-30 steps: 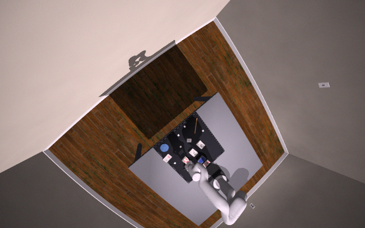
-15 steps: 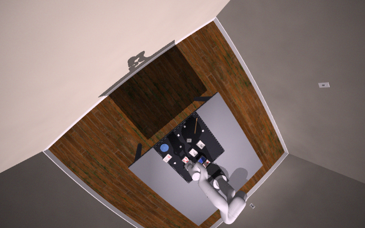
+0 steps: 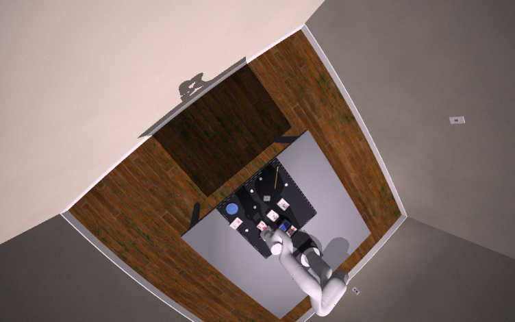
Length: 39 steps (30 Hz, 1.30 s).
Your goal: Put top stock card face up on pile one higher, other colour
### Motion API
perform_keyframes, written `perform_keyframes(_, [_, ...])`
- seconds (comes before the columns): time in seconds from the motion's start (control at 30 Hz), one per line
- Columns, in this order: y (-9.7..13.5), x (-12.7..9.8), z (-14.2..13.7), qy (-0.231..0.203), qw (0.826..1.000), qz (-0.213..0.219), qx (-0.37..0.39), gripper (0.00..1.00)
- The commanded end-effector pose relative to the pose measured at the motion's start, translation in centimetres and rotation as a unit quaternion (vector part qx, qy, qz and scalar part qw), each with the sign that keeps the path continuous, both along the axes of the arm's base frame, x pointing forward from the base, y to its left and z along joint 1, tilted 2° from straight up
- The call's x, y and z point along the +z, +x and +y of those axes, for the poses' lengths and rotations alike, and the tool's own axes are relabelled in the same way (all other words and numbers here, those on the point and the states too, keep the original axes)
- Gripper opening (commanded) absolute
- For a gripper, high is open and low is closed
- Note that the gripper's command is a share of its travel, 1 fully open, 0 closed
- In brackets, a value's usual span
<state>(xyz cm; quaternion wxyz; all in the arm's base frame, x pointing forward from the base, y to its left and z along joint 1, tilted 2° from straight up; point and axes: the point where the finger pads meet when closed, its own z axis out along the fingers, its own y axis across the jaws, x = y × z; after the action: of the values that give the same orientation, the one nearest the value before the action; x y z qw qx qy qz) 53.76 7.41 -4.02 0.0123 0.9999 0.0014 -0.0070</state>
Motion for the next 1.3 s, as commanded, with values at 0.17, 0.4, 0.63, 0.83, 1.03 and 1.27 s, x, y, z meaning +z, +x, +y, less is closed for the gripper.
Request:
perform_keyframes(0.17, [0.09,-0.27,0.01,0.000,1.000,-0.001,0.000,0.63])
perform_keyframes(0.4, [0.09,-0.27,0.01,0.000,1.000,-0.001,0.000,0.63])
perform_keyframes(0.63, [0.09,-0.27,0.01,0.000,1.000,-0.001,0.000,0.86])
perform_keyframes(0.83, [0.09,-0.27,0.01,0.000,1.000,-0.001,0.000,0.86])
perform_keyframes(1.03, [0.09,-0.27,0.01,0.000,1.000,-0.001,0.000,0.86])
perform_keyframes(1.27, [0.09,-0.27,0.01,0.000,1.000,-0.001,0.000,0.86])
